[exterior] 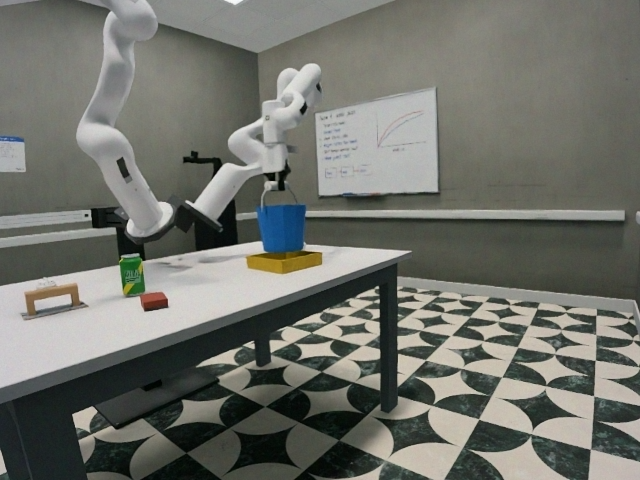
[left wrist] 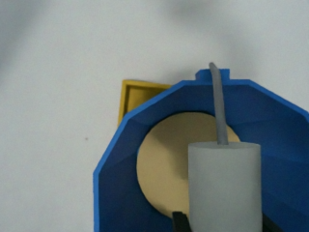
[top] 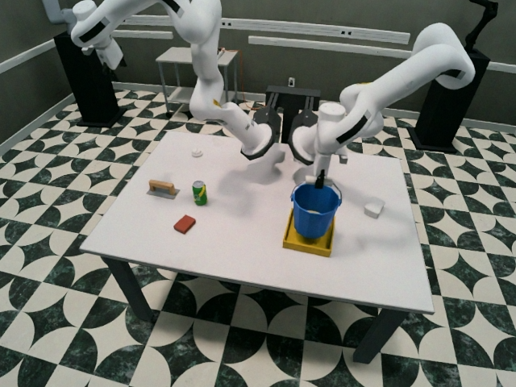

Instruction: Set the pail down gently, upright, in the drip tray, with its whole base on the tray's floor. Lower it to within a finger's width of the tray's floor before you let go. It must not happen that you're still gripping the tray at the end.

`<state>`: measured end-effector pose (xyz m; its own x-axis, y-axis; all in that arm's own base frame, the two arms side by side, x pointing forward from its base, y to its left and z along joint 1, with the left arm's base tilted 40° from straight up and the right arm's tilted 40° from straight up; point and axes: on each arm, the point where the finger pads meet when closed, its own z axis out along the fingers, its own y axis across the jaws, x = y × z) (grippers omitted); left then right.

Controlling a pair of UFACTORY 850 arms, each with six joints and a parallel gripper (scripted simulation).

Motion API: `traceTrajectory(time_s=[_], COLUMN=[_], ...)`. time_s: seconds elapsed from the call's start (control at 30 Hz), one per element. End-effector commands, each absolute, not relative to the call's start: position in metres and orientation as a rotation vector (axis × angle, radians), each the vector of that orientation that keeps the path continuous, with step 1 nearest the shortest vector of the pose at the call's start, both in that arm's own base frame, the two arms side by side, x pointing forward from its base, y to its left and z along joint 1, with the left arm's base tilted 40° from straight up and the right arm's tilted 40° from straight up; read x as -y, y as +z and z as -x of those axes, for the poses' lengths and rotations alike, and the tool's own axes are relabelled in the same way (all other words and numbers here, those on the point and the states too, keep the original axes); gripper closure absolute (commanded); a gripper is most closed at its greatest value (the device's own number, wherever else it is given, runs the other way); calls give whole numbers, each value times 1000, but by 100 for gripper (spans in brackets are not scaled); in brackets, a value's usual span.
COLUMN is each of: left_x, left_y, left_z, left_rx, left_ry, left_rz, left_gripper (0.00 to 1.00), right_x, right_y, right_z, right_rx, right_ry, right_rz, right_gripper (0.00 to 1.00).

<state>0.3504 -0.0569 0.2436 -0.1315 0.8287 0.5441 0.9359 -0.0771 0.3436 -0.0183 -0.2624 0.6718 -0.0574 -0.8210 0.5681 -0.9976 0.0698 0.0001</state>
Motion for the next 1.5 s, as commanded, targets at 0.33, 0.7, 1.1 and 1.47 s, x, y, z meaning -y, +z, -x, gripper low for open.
traceTrajectory(time_s=[0.33,0.7,1.1,1.47], left_x=[48,42,34,29], left_y=[231,222,212,205], left_z=[-356,-360,-365,-368], left_rx=[2018,2018,2018,2018], left_ry=[-997,-997,-997,-997], left_rz=[1956,1956,1956,1956], left_gripper=[100,100,100,100], right_x=[262,262,262,262], right_y=[673,673,673,673], right_z=[18,18,18,18], right_rx=[1933,1933,1933,1933], right_ry=[563,563,563,563], right_rz=[-1802,-1802,-1802,-1802], right_gripper=[0,0,0,0])
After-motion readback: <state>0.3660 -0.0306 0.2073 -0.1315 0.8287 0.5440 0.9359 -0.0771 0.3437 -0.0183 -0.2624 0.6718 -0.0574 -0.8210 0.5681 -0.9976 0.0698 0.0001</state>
